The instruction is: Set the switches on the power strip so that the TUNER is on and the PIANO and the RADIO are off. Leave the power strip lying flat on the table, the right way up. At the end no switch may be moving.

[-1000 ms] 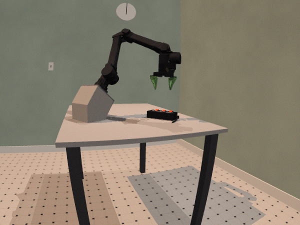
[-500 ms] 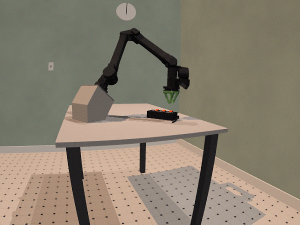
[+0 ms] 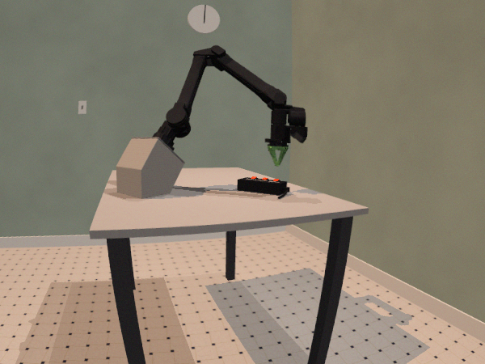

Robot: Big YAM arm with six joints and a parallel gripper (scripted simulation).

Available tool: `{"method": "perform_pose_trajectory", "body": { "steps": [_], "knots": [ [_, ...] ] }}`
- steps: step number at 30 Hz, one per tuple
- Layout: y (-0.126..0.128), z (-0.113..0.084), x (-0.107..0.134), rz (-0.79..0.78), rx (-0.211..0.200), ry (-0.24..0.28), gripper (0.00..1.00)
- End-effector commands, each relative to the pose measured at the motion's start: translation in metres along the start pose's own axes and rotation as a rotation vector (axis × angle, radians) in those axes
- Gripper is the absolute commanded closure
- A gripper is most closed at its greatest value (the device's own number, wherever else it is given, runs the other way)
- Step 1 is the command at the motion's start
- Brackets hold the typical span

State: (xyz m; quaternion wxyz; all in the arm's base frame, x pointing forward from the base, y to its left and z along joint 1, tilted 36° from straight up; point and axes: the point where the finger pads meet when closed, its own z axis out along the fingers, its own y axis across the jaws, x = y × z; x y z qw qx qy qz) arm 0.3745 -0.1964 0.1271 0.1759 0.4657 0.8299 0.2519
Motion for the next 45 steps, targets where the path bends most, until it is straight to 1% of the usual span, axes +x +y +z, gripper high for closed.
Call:
{"method": "perform_pose_trajectory", "body": {
  "steps": [1,19,23,28,31,32,35,37,39,41,42,45],
  "knots": [
    [0.007,-0.013,-0.012,-0.029,-0.014,-0.038,1.0],
    [0.007,-0.012,-0.012,-0.03,-0.014,-0.037,1.0],
    [0.007,-0.007,-0.011,-0.031,-0.013,-0.033,1.0],
    [0.004,0.005,-0.003,-0.016,-0.006,-0.007,1.0],
    [0.004,0.004,-0.003,-0.012,-0.006,-0.01,1.0],
    [0.01,-0.011,-0.019,-0.016,-0.019,-0.056,1.0],
    [0.006,0.005,-0.009,-0.011,-0.008,-0.019,1.0],
    [0.004,0.011,-0.003,-0.01,-0.004,-0.007,1.0],
    [0.003,0.014,-0.002,-0.008,-0.003,-0.006,1.0],
    [0.005,0.01,-0.009,-0.01,-0.008,-0.024,1.0],
    [0.006,0.011,-0.009,-0.012,-0.009,-0.024,1.0],
    [0.002,0.022,-0.001,-0.008,-0.003,-0.003,1.0]
  ]
}}
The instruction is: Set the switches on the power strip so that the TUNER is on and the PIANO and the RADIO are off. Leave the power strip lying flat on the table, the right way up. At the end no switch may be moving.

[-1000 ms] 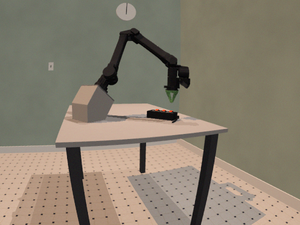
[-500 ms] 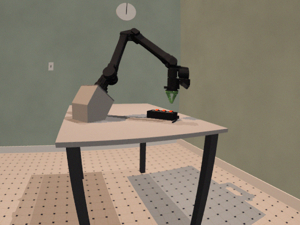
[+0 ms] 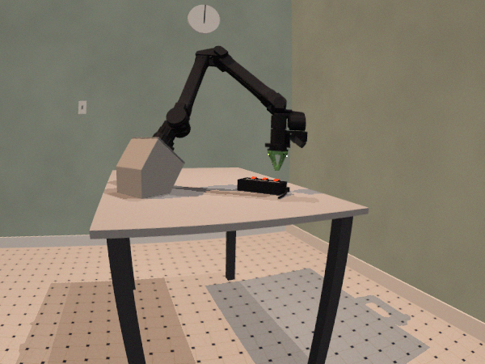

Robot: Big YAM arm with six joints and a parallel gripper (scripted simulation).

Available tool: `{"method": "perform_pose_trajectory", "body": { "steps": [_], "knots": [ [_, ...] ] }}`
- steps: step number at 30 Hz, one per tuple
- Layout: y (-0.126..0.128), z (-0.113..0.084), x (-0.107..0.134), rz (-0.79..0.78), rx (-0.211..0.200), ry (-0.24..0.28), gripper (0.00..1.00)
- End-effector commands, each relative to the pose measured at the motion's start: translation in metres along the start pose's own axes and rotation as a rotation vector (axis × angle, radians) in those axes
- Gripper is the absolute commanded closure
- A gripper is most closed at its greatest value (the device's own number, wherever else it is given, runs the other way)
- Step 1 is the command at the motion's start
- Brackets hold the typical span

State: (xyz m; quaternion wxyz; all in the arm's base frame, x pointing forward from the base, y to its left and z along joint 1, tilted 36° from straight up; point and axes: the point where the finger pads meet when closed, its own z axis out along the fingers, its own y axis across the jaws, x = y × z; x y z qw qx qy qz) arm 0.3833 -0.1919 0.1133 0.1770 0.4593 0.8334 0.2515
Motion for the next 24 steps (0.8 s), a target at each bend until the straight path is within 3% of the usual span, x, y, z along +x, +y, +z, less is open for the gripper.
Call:
{"method": "perform_pose_trajectory", "body": {
  "steps": [1,3,4,8,20,21,24],
  "knots": [
    [0.003,0.006,-0.003,0.005,-0.003,-0.008,1.0],
    [0.003,0.006,-0.003,0.005,-0.003,-0.008,1.0],
    [0.006,-0.01,-0.019,0.008,-0.015,-0.058,1.0],
    [0.002,0.014,-0.002,0.007,-0.001,-0.005,1.0],
    [0.004,0.023,-0.006,0.005,-0.005,-0.013,1.0],
    [0.0,0.011,-0.012,0.017,-0.01,-0.045,1.0],
    [0.003,0.021,-0.01,0.01,-0.008,-0.027,1.0]
  ]
}}
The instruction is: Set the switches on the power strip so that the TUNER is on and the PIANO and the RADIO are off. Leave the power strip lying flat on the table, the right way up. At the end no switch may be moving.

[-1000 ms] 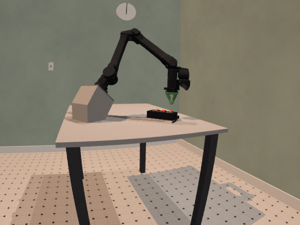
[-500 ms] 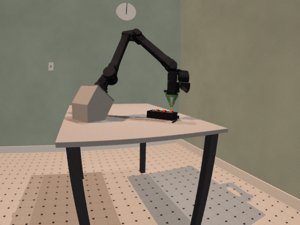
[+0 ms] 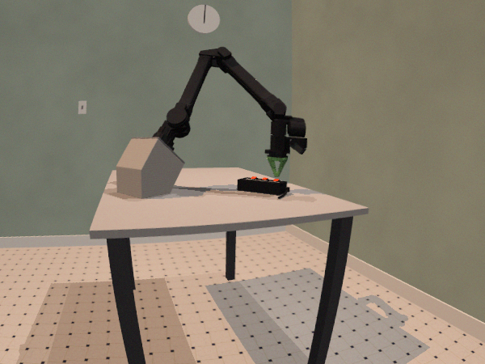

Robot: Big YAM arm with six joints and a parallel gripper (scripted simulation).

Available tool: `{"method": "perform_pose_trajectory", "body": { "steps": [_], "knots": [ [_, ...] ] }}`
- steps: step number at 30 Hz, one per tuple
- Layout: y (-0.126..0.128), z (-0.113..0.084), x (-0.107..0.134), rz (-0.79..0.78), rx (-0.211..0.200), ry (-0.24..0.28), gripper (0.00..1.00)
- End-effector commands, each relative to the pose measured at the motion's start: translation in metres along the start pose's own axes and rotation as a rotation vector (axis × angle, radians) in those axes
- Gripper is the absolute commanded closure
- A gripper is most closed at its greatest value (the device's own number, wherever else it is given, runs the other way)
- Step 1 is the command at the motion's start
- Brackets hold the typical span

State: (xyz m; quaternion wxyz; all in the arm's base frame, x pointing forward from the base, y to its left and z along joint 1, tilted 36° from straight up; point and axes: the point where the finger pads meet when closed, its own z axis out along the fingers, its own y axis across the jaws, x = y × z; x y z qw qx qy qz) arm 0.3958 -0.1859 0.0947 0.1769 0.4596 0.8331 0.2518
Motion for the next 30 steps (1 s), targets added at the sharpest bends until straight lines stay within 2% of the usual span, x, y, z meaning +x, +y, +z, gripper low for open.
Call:
{"method": "perform_pose_trajectory", "body": {
  "steps": [1,30],
  "knots": [
    [0.0033,-0.0007,-0.0085,0.007,-0.007,-0.023,1.0],
    [0.0037,0.0003,-0.0071,0.006,-0.007,-0.022,1.0]
  ]
}}
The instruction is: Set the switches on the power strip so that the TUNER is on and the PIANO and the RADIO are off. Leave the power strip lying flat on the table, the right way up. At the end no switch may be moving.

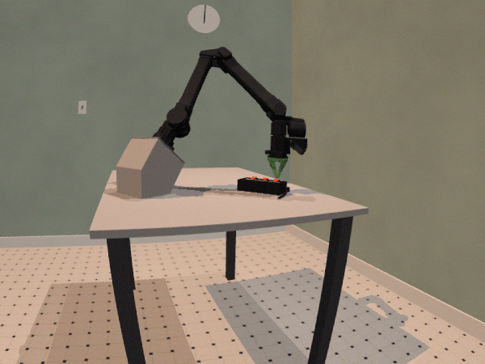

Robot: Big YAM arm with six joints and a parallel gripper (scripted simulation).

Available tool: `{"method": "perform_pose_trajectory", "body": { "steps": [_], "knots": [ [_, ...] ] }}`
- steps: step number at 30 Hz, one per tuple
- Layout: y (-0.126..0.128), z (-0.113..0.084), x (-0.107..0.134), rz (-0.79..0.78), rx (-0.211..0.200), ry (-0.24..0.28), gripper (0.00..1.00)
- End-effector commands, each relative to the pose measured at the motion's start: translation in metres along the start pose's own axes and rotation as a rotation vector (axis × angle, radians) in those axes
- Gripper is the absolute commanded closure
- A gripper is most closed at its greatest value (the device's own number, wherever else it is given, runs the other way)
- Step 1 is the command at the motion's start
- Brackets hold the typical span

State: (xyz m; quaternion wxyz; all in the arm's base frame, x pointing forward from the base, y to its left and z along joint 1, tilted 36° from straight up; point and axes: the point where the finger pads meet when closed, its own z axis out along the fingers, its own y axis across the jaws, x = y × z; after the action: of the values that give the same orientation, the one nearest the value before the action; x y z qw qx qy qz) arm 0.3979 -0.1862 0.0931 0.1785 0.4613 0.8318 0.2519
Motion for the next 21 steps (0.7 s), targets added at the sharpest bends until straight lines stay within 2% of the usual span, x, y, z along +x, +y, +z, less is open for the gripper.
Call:
{"method": "perform_pose_trajectory", "body": {
  "steps": [1,21],
  "knots": [
    [0.0034,-0.002,-0.0058,0.003,-0.005,-0.019,1.0],
    [0.003,-0.0019,-0.0037,0.003,-0.005,-0.018,1.0]
  ]
}}
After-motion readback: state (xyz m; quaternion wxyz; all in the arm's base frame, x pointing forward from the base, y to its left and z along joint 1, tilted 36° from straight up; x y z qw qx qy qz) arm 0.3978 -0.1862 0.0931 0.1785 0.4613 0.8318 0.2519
